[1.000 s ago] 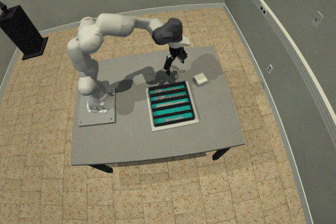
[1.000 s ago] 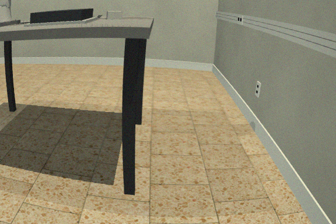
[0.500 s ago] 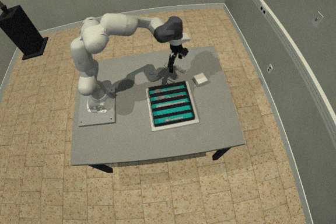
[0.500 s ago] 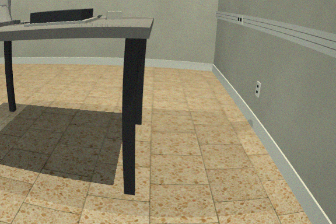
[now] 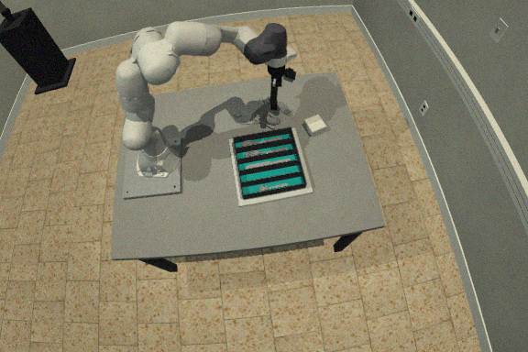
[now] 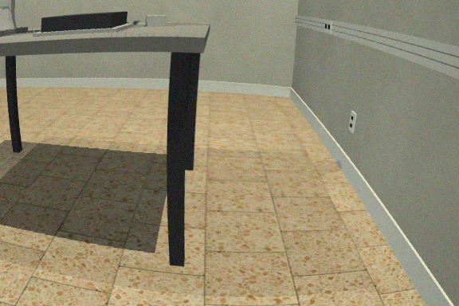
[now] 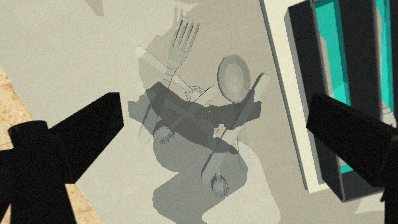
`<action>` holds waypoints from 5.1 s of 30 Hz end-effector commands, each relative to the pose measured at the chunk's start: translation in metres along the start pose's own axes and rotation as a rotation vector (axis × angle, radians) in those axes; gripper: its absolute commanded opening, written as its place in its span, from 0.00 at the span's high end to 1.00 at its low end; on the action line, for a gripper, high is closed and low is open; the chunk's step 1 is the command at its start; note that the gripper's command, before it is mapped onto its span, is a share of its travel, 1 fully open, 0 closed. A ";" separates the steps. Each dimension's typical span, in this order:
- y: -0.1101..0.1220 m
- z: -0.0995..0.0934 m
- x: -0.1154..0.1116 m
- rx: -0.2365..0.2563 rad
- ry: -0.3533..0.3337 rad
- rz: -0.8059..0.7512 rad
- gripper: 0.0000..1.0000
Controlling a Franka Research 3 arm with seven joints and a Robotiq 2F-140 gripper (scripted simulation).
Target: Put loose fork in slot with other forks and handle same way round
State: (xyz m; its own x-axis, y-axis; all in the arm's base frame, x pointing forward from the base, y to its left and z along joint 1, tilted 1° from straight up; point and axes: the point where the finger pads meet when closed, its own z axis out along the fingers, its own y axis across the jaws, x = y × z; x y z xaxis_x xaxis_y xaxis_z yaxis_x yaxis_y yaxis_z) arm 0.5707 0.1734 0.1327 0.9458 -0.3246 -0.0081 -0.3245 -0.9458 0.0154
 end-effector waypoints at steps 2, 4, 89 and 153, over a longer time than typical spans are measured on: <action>-0.011 0.002 0.001 0.011 0.003 -0.182 0.00; -0.016 0.004 0.000 0.013 0.003 -0.220 0.00; -0.046 0.004 -0.012 0.020 -0.001 0.036 0.00; -0.058 -0.003 -0.021 0.020 -0.005 0.431 0.00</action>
State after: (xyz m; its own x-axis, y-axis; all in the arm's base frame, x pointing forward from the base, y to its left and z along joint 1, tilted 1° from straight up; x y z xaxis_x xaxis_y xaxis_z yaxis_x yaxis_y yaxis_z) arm 0.5693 0.2335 0.1329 0.7292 -0.6842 -0.0106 -0.6842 -0.7293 0.0015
